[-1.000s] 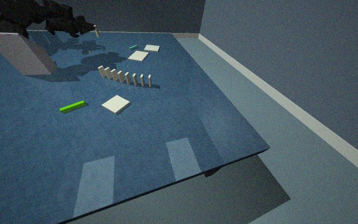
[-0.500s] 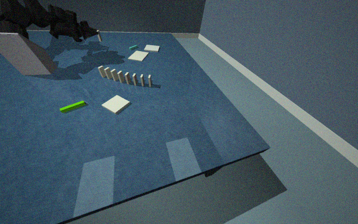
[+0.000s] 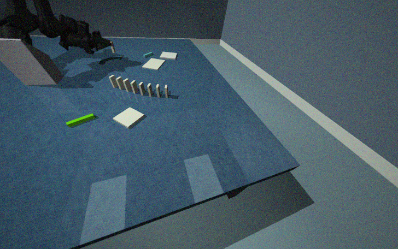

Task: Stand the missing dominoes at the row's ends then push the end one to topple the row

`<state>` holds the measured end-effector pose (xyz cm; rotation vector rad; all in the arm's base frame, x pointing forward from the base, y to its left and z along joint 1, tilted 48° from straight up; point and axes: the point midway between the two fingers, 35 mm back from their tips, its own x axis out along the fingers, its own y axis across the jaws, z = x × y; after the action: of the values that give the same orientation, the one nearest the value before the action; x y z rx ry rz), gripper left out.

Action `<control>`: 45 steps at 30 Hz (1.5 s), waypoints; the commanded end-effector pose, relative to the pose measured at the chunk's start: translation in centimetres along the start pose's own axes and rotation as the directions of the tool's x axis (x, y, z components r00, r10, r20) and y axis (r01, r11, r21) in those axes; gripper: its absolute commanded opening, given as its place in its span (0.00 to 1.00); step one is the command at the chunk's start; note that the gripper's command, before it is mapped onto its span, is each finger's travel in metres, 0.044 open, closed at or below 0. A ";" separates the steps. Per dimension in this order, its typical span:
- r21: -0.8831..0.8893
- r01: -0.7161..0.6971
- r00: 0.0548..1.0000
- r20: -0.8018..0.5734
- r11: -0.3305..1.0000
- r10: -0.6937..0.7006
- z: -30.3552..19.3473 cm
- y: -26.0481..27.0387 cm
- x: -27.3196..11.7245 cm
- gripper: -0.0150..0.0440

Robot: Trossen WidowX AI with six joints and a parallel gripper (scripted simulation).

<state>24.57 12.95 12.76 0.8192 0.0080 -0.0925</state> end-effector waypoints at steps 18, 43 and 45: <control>0.009 0.003 1.000 -0.007 1.000 -0.003 -3.6 -0.4 -0.1 0.44; 0.010 0.004 1.000 -0.009 1.000 -0.004 -4.8 -0.8 -0.2 0.75; 0.010 0.004 1.000 -0.009 1.000 -0.004 -4.8 -0.8 -0.2 0.84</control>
<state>24.42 15.90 8.90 0.8228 0.0200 -0.0902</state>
